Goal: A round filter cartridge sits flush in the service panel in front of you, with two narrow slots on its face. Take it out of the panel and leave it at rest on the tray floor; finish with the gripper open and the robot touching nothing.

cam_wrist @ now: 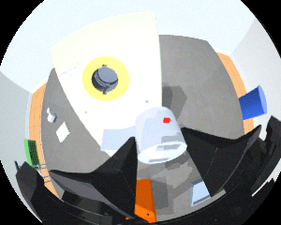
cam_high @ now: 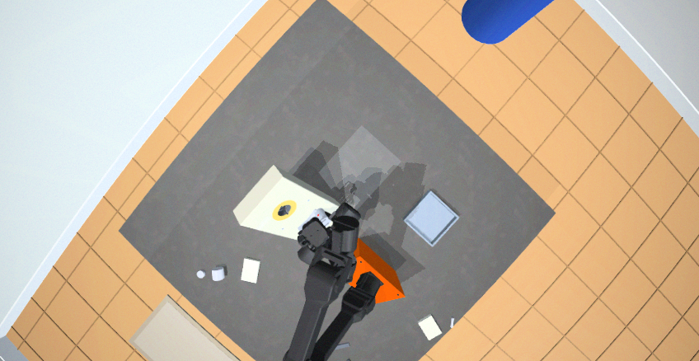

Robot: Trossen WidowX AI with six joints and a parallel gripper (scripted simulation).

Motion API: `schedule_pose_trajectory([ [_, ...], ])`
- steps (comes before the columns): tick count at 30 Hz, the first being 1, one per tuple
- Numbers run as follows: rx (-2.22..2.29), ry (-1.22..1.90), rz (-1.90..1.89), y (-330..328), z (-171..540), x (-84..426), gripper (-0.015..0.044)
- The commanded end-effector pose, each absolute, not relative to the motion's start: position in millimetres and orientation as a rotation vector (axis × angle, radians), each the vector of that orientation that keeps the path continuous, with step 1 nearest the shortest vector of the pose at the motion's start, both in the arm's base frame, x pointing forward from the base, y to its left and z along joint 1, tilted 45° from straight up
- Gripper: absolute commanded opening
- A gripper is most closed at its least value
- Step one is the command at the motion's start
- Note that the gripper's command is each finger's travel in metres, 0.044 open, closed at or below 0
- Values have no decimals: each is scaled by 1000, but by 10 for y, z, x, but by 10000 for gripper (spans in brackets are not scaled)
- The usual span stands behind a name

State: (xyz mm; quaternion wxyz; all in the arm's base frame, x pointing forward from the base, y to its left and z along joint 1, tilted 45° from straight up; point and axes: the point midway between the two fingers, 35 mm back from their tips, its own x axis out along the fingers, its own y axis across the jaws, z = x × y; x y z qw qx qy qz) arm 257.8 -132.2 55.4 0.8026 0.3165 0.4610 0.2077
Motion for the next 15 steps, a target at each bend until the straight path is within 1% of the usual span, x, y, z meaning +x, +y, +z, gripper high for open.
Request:
schedule_pose_trajectory([
  [1,665,982,442,-1441,440,2591,0],
  [6,692,1004,420,-1467,368,2554,0],
  [15,891,1191,41,-2015,-152,2116,0],
])
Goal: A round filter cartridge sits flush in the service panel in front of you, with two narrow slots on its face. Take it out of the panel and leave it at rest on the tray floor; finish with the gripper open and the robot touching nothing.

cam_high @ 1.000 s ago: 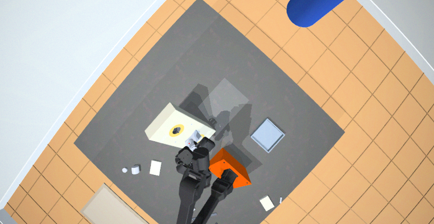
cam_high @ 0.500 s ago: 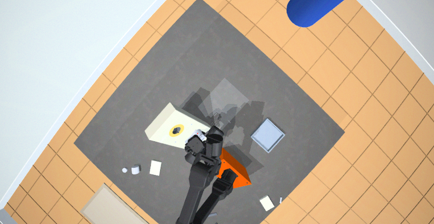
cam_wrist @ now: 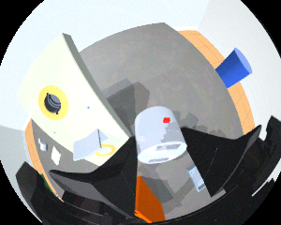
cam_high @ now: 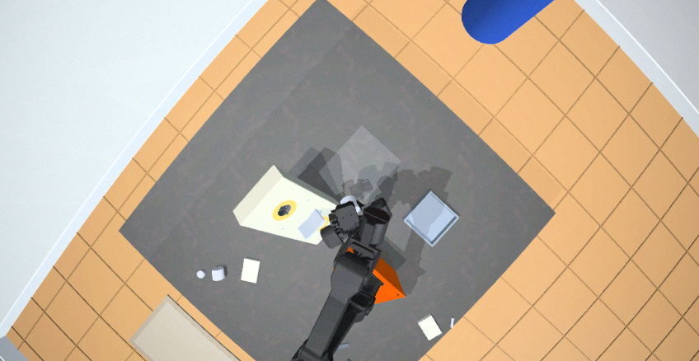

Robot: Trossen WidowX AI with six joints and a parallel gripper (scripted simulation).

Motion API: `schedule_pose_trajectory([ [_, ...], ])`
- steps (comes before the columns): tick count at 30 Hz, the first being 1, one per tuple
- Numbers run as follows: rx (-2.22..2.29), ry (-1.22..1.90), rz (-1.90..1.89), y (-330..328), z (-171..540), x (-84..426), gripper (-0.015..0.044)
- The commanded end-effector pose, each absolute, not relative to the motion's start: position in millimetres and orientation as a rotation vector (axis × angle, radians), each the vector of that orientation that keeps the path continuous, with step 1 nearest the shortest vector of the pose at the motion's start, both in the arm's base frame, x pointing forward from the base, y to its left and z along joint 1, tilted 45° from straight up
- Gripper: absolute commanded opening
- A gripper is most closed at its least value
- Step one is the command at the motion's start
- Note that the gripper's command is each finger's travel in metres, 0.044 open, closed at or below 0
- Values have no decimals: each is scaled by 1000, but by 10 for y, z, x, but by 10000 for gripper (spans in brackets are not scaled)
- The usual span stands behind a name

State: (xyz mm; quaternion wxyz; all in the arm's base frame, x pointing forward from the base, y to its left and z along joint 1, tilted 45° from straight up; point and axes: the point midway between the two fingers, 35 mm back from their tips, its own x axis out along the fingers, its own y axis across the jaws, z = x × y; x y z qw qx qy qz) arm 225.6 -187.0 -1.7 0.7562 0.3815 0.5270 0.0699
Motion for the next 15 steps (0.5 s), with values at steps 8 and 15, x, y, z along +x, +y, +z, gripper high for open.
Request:
schedule_pose_trajectory([
  [8,1076,1296,-358,-2449,-573,1593,0],
  [15,1176,1323,-598,-2650,-782,1257,0],
])
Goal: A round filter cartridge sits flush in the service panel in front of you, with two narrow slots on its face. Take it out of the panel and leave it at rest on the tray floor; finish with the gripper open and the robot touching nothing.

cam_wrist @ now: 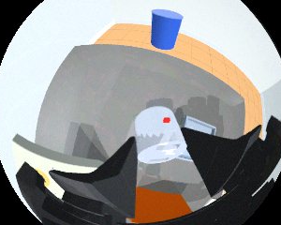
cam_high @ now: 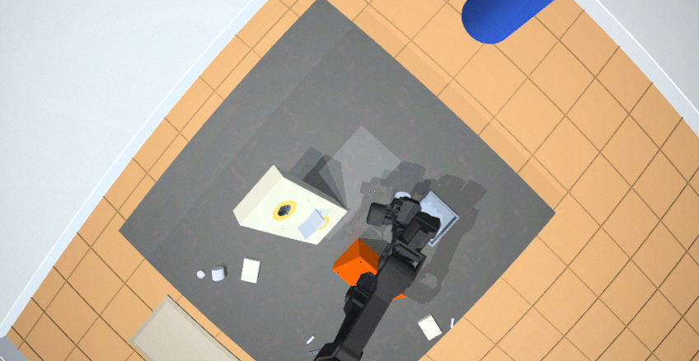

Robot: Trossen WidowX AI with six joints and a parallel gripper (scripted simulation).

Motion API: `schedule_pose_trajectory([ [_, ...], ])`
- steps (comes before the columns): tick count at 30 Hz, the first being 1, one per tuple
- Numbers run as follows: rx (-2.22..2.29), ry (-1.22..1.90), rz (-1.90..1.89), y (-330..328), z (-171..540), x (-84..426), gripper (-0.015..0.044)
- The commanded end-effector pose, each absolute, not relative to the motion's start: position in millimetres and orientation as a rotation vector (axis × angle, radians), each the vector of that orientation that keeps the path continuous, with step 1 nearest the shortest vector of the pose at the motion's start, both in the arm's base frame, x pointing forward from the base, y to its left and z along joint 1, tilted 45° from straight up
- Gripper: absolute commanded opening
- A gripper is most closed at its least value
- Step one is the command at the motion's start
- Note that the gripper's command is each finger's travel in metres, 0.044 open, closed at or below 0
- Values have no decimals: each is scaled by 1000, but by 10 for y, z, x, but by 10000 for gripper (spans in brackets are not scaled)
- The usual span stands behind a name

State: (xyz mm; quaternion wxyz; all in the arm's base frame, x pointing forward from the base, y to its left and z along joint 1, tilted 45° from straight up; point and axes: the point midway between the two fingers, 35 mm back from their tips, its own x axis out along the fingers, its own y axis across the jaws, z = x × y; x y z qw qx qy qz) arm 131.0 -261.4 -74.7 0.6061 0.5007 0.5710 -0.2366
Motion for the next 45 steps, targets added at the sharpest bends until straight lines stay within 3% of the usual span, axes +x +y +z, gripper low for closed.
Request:
schedule_pose_trajectory([
  [1,1176,1323,-598,-2650,-782,1257,0],
  [6,1190,1337,-631,-2639,-867,1145,0],
  [30,1385,1412,-1226,-1964,-1946,-415,0],
  [45,1397,1414,-1260,-1668,-2261,-502,0],
])
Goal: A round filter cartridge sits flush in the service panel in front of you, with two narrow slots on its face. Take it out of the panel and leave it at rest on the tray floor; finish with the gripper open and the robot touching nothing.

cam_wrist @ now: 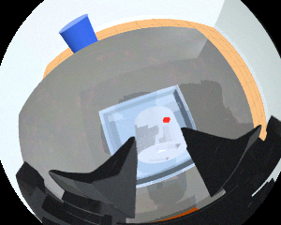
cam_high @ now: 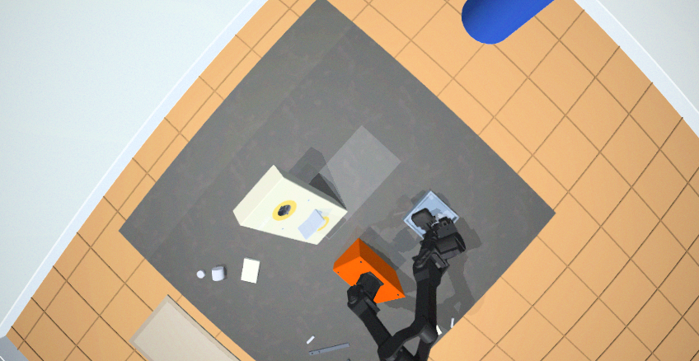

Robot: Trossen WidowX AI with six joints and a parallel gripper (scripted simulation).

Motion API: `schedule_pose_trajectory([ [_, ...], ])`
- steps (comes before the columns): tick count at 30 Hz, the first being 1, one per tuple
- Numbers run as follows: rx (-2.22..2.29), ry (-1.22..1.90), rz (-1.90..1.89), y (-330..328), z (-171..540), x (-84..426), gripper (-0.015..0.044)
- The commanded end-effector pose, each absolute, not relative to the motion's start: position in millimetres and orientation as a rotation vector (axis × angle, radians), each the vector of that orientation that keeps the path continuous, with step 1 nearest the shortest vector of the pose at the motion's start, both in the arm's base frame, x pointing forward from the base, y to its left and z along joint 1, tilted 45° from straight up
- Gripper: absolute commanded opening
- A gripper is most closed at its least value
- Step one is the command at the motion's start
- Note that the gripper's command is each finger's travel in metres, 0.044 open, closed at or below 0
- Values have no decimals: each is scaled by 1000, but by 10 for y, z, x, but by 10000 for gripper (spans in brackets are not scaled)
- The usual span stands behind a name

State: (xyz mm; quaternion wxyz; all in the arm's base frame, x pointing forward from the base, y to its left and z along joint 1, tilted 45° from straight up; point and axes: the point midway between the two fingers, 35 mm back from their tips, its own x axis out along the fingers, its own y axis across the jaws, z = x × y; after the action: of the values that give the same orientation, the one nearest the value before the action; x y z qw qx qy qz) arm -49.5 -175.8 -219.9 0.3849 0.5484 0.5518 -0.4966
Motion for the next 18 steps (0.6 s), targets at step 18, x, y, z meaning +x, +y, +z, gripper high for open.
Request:
schedule_pose_trajectory([
  [18,1404,1412,-1261,-1401,-2506,-499,131],
])
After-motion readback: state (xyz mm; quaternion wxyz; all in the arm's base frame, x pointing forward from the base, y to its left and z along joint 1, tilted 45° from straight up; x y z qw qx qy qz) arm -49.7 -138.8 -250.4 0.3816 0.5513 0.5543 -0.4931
